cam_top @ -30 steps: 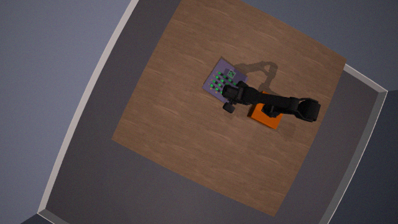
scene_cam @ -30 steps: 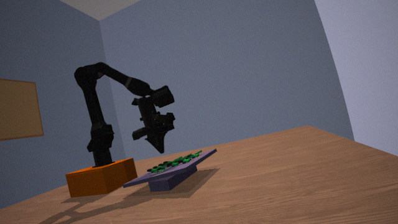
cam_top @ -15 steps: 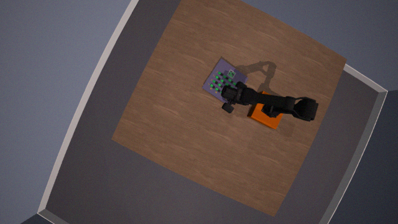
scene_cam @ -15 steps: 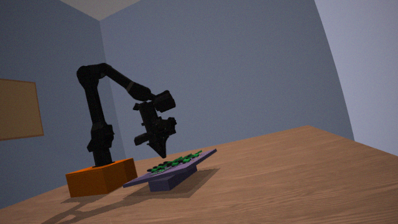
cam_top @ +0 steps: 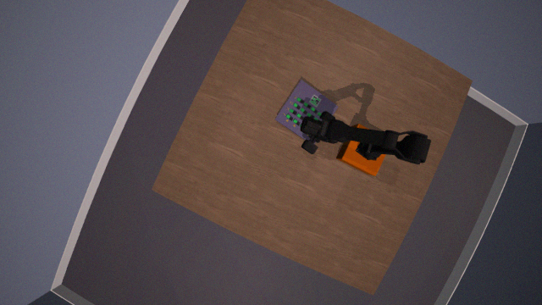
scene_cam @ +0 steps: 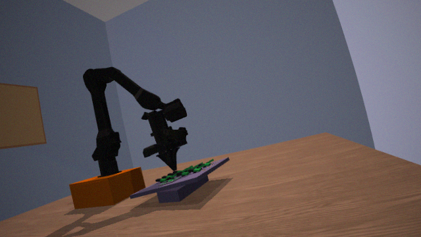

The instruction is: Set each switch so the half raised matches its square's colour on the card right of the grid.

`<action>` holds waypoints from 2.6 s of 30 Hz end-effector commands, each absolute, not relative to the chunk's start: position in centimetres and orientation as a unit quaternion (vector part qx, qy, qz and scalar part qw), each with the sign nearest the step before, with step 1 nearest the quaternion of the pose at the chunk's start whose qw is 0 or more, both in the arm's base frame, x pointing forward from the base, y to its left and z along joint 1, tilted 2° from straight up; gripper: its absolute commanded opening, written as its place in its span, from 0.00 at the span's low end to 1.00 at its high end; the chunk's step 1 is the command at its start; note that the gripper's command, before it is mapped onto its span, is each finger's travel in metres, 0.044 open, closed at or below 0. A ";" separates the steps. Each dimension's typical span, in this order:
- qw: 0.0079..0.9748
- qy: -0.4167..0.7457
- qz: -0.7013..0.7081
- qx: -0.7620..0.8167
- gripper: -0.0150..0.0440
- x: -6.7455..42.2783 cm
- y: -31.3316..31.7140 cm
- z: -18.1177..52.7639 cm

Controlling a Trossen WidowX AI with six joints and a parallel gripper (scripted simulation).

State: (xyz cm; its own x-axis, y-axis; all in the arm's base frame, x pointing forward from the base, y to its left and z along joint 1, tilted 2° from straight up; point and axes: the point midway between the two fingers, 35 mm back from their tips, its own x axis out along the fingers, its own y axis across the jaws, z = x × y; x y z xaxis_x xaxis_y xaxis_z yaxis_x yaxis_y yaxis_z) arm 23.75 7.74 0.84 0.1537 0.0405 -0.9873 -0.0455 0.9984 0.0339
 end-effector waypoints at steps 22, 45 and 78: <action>0.761 0.648 0.026 -0.001 0.25 23.9 7.7 0.7; 0.761 0.648 0.026 -0.001 0.25 23.9 7.7 0.4; 0.752 0.658 0.023 -0.005 0.25 23.6 -2.2 6.4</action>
State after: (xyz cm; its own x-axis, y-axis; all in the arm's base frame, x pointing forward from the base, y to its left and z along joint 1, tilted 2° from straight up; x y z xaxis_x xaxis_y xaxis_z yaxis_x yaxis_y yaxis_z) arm 23.86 -1.01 6.46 0.1330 0.0214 -0.9909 -0.0272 0.9995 0.0179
